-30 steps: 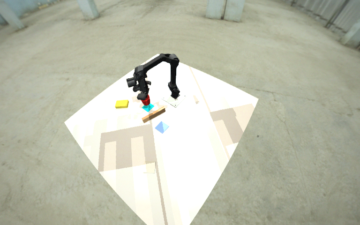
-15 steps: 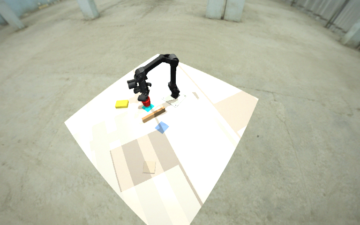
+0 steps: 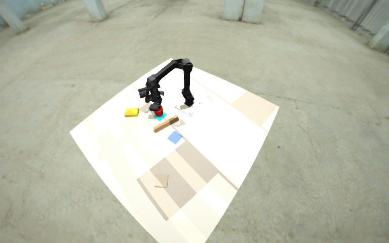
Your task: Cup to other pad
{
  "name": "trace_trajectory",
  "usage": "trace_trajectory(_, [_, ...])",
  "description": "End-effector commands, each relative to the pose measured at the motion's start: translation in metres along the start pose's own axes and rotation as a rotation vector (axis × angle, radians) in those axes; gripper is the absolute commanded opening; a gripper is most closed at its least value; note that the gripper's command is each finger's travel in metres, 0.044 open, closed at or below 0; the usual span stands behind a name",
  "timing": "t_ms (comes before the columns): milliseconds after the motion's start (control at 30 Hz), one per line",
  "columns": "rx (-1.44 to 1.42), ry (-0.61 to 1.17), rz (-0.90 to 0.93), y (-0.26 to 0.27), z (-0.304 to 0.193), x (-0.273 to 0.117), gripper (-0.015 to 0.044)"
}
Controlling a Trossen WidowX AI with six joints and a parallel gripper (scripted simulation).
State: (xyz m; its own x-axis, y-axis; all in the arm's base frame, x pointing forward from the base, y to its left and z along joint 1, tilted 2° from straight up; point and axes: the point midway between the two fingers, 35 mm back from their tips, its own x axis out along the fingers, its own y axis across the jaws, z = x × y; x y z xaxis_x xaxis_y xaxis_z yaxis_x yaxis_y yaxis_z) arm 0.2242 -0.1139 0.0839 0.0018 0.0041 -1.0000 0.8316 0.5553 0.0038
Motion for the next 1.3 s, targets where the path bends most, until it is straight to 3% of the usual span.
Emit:
trace_trajectory(0, [-0.003, 0.002, -0.006, -0.0014, -0.0005, 0.0071, 0.0])
trace_trajectory(667, [0.0, 0.002, -0.001, -0.0009, -0.0008, 0.0094, 0.0])
trace_trajectory(833, [0.0, 0.002, -0.001, -0.0009, -0.0008, 0.0094, 0.0128])
trace_trajectory(1267, [0.0, 0.002, -0.002, -0.0006, -0.0004, 0.0045, 0.0128])
